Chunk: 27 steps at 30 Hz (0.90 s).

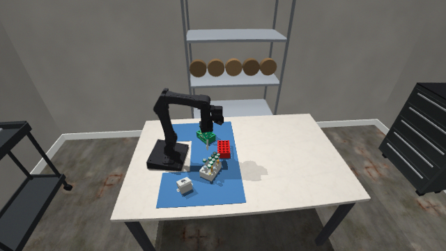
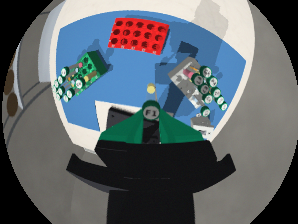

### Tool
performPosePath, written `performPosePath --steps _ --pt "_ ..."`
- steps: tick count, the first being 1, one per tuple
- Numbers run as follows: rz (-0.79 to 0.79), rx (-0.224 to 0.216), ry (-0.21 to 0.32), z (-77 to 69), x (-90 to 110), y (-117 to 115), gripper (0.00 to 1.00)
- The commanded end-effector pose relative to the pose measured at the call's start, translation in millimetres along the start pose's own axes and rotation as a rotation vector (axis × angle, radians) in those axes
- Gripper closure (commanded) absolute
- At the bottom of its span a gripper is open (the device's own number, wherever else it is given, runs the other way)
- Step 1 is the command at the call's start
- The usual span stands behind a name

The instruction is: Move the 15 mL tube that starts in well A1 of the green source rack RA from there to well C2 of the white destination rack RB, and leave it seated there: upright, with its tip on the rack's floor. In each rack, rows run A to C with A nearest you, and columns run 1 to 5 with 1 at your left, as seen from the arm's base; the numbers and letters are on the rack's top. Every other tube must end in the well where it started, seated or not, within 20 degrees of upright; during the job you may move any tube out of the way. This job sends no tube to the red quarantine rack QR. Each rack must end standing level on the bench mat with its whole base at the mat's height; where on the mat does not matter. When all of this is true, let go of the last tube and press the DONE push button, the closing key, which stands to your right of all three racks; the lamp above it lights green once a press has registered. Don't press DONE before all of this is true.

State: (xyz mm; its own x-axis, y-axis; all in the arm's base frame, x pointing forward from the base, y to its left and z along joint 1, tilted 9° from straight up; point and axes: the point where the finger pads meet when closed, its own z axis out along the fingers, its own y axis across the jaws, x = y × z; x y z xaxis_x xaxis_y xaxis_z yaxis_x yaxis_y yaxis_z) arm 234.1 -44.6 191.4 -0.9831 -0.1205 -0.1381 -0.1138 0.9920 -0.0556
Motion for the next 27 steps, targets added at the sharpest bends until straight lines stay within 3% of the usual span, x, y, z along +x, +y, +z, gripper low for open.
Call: performPosePath --steps 1,22,27 --pt "-0.022 0.005 -0.022 -5.2 4.0 -6.9 1.00" --pt "-0.022 0.007 -0.021 -4.6 46.0 -54.6 1.00" --pt "-0.022 0.007 -0.021 -4.7 40.4 -60.7 1.00"
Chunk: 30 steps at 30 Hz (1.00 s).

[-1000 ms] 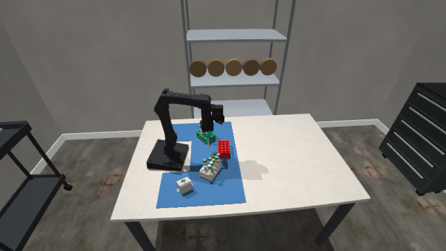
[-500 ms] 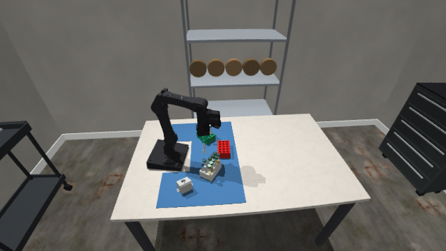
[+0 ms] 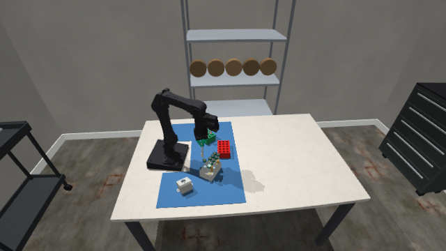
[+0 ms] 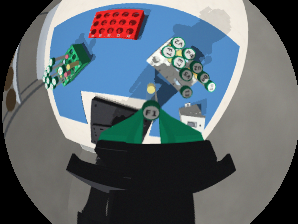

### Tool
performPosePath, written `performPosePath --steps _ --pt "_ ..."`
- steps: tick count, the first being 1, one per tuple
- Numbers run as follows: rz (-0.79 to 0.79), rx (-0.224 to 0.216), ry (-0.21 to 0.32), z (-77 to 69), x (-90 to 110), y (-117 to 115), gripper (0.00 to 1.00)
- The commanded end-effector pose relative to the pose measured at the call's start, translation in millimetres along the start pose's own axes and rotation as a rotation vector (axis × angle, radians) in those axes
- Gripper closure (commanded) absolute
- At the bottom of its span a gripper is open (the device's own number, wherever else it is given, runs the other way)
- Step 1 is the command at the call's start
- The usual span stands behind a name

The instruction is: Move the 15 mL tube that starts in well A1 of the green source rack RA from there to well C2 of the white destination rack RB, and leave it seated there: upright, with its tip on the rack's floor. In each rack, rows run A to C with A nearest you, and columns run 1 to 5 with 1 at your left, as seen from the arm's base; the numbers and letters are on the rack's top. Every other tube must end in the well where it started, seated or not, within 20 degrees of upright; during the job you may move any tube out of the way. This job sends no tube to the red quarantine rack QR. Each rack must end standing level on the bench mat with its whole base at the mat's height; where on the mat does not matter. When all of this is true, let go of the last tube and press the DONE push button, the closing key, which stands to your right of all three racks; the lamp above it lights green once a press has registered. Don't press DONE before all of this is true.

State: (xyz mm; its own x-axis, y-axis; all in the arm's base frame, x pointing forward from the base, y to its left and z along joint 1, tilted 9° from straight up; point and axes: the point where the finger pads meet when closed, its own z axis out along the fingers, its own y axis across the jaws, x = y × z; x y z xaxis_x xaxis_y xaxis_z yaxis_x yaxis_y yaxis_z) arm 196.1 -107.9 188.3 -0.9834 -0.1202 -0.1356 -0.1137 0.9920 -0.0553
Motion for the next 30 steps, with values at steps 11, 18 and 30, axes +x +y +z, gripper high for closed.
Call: performPosePath --steps 11,18,30 --pt "-0.022 0.008 -0.024 -5.1 -15.1 -13.3 1.00" --pt "-0.022 0.008 -0.024 -5.4 -23.0 -21.9 1.00" --pt "-0.022 0.008 -0.024 -5.6 -29.9 -29.4 1.00"
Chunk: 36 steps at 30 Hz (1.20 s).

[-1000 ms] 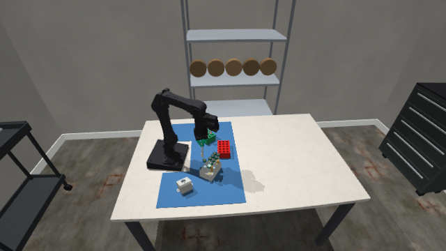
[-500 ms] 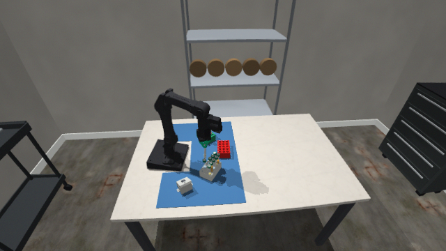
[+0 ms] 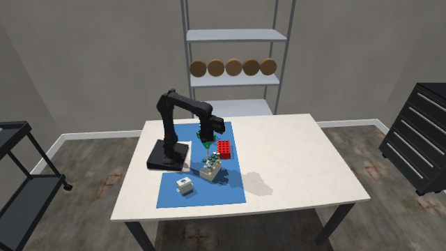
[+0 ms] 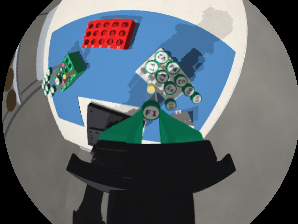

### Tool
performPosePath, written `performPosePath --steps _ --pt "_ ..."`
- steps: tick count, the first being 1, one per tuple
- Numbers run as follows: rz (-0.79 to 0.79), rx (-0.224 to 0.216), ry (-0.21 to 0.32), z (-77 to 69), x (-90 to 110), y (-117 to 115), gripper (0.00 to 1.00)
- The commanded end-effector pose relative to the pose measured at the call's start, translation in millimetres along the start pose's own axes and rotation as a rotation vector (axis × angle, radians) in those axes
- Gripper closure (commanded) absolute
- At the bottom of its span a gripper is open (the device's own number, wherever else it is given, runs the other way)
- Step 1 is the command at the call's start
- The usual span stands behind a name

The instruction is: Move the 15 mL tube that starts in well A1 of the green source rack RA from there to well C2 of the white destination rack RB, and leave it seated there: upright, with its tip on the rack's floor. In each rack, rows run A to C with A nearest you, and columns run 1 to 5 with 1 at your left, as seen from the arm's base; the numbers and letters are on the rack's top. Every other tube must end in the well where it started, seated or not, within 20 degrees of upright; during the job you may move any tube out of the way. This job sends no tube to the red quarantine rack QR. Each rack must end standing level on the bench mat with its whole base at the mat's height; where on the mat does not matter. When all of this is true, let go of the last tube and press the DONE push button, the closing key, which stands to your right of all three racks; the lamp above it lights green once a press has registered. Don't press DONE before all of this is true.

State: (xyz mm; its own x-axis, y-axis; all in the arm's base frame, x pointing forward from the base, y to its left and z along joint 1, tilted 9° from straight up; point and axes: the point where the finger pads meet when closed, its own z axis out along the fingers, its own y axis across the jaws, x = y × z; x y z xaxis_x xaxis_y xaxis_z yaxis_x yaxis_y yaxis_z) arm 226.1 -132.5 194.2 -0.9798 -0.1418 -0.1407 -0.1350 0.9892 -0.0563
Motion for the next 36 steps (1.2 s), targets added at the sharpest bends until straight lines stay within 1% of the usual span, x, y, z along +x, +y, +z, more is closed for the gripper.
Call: performPosePath --steps 1,24,36 --pt "-0.001 0.010 -0.017 -4.9 -2.6 -1.4 1.00" --pt "-0.001 0.010 -0.017 -4.9 -2.6 -1.3 1.00" --pt "-0.001 0.010 -0.018 -4.0 -9.1 -2.3 1.00"
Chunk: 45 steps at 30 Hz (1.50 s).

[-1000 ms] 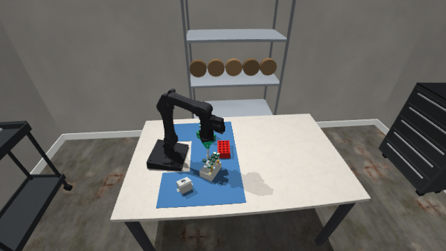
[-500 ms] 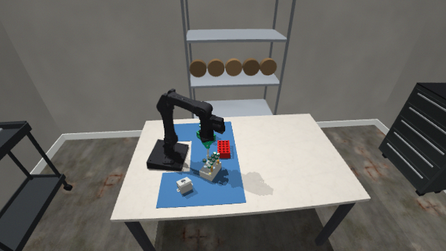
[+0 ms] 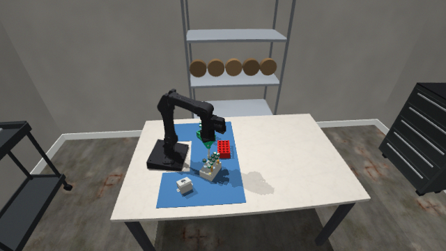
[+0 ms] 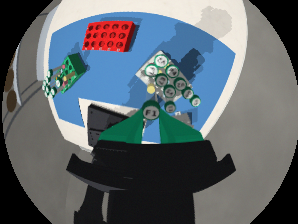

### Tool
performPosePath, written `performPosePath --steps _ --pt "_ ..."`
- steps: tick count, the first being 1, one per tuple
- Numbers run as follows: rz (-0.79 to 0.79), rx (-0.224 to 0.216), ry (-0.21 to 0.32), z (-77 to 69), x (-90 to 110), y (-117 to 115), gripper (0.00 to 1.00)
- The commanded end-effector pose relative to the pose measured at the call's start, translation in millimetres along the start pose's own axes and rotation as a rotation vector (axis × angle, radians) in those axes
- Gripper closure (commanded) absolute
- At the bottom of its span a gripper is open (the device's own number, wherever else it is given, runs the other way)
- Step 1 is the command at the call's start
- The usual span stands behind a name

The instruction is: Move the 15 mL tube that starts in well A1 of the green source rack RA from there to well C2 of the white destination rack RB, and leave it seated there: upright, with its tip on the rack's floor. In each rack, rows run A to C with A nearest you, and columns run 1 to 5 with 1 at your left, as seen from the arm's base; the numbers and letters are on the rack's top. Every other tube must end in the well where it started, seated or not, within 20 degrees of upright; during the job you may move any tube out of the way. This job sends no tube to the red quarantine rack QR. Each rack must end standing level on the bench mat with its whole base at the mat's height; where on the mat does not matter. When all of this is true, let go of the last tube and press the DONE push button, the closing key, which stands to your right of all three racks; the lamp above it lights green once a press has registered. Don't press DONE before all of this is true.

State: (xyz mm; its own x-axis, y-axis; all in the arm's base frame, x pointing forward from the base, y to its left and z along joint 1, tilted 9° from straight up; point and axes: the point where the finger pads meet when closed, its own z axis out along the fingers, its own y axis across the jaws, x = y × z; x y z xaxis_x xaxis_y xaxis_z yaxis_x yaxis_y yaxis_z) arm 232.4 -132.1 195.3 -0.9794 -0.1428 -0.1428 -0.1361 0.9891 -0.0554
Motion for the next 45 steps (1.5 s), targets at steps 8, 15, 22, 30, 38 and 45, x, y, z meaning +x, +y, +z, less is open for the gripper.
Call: performPosePath --steps 8,15,22,30,38,45 --pt "0.000 0.011 -0.015 -2.0 -3.2 -2.2 1.00" --pt "0.000 0.011 -0.016 0.4 -3.6 -2.5 1.00" --pt "0.000 0.011 -0.016 2.1 -3.9 -2.8 1.00" --pt "0.000 0.011 -0.016 4.7 -4.0 -3.0 1.00" --pt "0.000 0.011 -0.016 7.1 -4.2 -3.1 1.00" --pt "0.000 0.011 -0.016 9.1 -4.2 -3.1 1.00"
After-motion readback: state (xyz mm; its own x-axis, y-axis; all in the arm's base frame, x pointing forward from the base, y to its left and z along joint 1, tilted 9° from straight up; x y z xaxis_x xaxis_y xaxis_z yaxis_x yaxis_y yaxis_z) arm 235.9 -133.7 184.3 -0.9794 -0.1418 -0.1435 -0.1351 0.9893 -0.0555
